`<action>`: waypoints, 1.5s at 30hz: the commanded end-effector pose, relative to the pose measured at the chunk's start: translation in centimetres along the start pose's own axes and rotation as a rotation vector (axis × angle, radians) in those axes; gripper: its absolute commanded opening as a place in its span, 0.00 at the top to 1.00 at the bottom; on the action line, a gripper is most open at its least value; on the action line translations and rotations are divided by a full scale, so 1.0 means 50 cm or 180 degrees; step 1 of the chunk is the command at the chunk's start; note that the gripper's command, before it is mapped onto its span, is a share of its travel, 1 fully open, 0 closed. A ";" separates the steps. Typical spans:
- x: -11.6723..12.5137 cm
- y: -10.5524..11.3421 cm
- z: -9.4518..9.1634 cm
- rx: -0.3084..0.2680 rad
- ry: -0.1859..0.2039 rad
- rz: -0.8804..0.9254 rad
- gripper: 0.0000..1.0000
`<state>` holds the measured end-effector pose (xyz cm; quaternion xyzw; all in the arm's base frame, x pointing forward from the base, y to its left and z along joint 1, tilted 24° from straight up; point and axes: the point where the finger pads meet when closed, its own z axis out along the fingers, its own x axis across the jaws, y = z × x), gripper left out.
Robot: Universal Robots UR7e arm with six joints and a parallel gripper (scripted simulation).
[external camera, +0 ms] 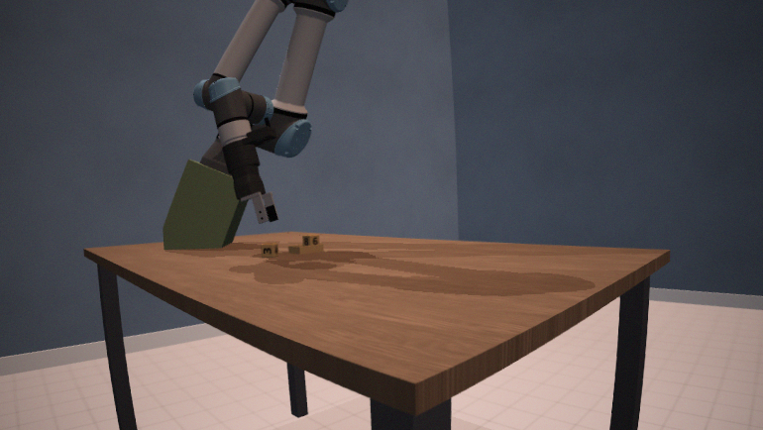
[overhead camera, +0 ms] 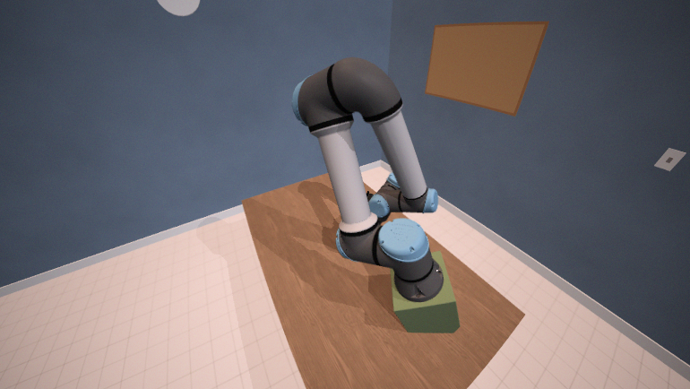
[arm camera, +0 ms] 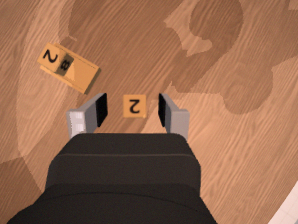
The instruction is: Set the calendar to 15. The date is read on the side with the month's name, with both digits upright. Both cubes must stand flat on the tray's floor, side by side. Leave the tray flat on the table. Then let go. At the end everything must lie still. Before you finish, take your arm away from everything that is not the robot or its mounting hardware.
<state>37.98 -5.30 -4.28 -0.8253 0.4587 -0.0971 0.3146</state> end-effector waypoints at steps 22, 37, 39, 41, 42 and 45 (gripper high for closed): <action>0.000 -0.004 0.002 -0.0785 -0.0009 0.0003 0.00; 0.001 -0.006 0.000 -0.0845 0.0004 0.0002 0.00; 0.001 -0.006 0.000 -0.0845 0.0004 0.0002 0.00; 0.001 -0.006 0.000 -0.0845 0.0004 0.0002 0.00; 0.001 -0.006 0.000 -0.0845 0.0004 0.0002 0.00; 0.001 -0.006 0.000 -0.0845 0.0004 0.0002 0.00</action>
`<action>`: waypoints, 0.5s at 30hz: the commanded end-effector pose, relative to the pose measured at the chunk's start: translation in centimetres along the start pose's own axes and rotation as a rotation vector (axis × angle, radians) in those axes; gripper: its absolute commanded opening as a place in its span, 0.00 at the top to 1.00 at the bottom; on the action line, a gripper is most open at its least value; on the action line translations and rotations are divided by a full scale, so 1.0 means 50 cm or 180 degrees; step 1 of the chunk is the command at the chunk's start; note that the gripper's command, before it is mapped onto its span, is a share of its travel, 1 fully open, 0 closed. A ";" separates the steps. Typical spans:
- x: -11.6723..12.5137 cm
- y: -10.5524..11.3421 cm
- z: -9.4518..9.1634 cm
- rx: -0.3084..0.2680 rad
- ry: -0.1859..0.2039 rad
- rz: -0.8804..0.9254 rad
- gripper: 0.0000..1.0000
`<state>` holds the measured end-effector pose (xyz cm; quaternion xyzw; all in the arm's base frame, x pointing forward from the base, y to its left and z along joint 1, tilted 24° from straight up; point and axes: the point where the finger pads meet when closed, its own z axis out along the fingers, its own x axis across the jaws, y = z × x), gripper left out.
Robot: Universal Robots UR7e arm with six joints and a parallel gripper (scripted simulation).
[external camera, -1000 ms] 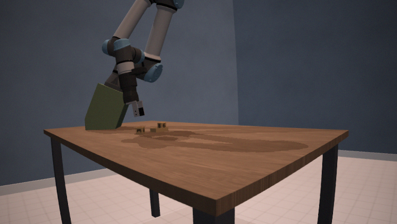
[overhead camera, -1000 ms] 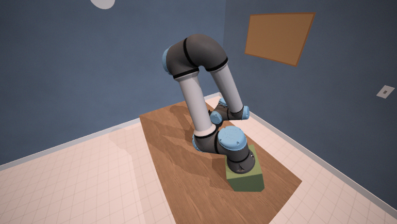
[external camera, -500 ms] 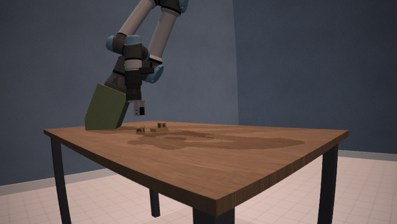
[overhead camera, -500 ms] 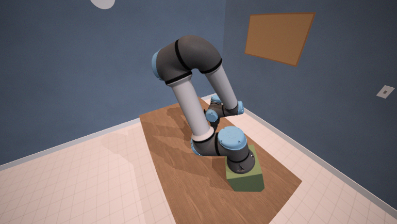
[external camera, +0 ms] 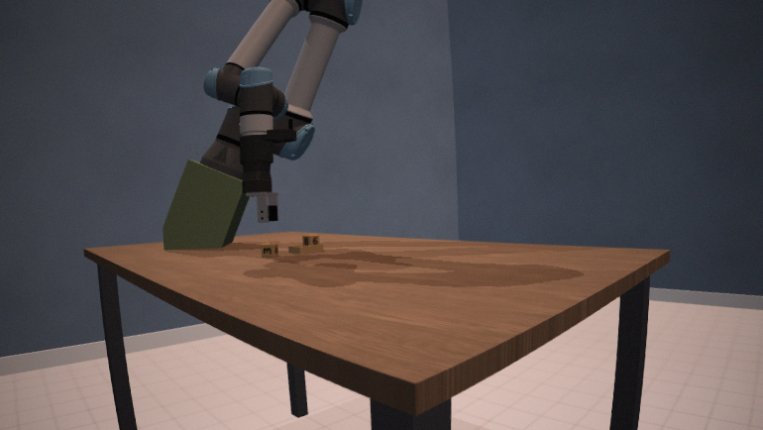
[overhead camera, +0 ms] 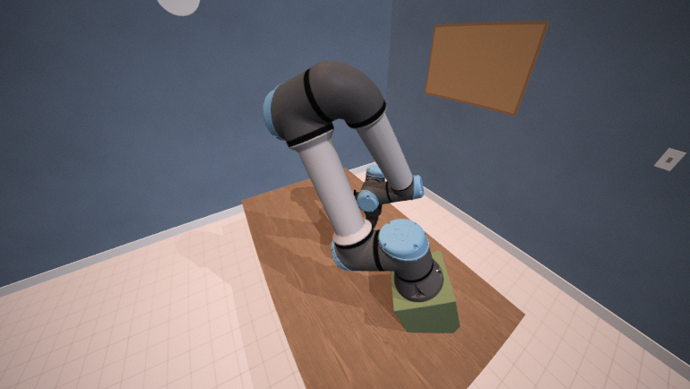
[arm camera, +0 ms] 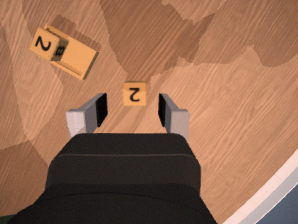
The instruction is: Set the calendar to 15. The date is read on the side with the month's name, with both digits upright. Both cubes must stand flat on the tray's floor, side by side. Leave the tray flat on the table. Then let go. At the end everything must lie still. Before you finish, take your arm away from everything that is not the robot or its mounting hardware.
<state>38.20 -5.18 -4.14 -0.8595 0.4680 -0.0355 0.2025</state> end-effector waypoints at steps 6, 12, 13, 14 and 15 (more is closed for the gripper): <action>0.000 0.000 -0.008 0.0001 0.0004 -0.0017 0.00; -0.001 0.000 -0.020 0.0001 0.0004 -0.0043 0.13; -0.001 0.000 -0.020 0.0001 0.0004 -0.0043 0.13; -0.001 0.000 -0.020 0.0001 0.0004 -0.0043 0.13; -0.001 0.000 -0.020 0.0001 0.0004 -0.0043 0.13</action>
